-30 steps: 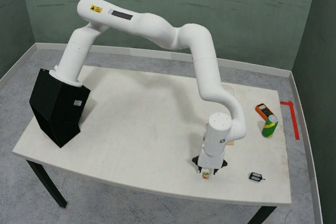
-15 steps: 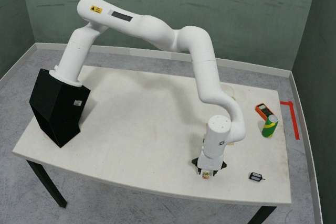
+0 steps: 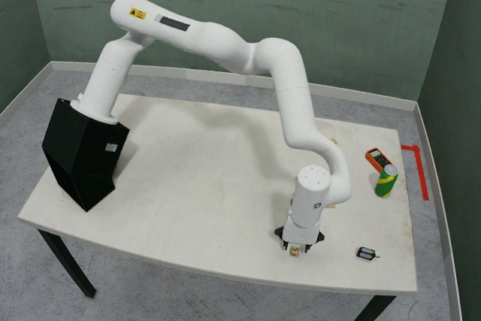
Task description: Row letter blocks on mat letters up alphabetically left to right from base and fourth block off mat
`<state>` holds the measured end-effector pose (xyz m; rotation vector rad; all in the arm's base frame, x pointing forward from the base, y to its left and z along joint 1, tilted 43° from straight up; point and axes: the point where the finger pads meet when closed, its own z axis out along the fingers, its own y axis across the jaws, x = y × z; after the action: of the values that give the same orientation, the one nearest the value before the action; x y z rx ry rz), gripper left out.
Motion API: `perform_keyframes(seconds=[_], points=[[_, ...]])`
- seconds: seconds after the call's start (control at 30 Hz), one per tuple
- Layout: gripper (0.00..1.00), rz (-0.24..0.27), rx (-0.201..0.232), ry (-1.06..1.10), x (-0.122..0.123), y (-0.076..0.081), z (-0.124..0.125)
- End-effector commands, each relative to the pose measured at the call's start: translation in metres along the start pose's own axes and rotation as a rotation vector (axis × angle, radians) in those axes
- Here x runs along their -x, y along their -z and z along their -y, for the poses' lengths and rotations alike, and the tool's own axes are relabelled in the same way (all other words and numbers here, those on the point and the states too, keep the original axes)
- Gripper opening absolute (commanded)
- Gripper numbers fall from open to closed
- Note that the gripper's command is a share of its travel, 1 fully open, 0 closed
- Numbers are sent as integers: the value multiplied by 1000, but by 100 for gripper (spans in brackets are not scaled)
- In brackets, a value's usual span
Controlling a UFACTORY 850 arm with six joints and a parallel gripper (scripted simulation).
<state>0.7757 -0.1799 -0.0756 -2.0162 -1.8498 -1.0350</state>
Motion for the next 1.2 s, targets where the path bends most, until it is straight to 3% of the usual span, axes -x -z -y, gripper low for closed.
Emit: perform_keyframes(seconds=[0.0,0.3,0.8,1.17], points=[[64,1,2,1,0,1,-1],[64,1,2,1,0,-2,-1],[64,1,2,1,0,-26,-1],[64,1,2,1,0,-29,-1]])
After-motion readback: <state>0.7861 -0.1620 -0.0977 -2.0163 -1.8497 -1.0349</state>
